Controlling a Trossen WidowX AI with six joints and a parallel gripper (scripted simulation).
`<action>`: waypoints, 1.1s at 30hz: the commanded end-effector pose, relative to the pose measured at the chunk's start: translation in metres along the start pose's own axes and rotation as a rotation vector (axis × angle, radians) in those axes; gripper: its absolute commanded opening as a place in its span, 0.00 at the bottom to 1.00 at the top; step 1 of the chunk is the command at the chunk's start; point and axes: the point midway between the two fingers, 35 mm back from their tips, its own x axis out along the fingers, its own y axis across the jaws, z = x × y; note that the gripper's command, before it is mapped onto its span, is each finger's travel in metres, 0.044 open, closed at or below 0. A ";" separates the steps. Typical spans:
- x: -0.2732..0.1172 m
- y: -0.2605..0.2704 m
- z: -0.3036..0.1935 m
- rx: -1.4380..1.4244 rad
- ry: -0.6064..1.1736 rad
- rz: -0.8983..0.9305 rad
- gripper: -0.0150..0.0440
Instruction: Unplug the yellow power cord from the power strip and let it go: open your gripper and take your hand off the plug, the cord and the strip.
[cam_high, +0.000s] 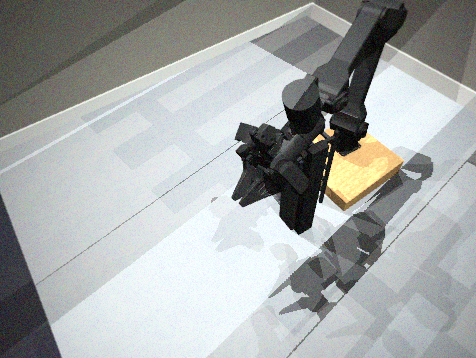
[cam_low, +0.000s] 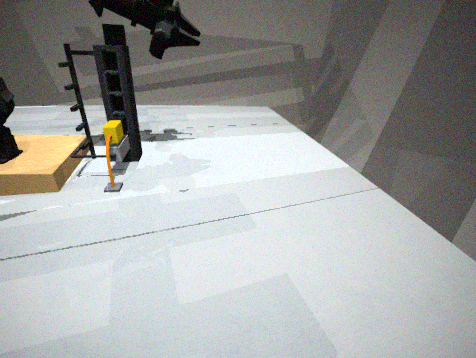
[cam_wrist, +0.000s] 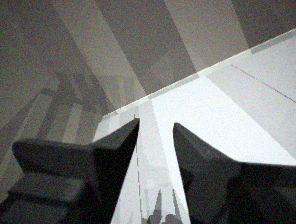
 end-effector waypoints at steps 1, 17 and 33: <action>0.008 -0.044 0.001 0.085 0.066 -0.140 0.53; -0.090 -0.221 -0.072 0.828 0.422 -1.015 0.53; -0.120 -0.230 -0.084 0.986 0.455 -1.182 0.53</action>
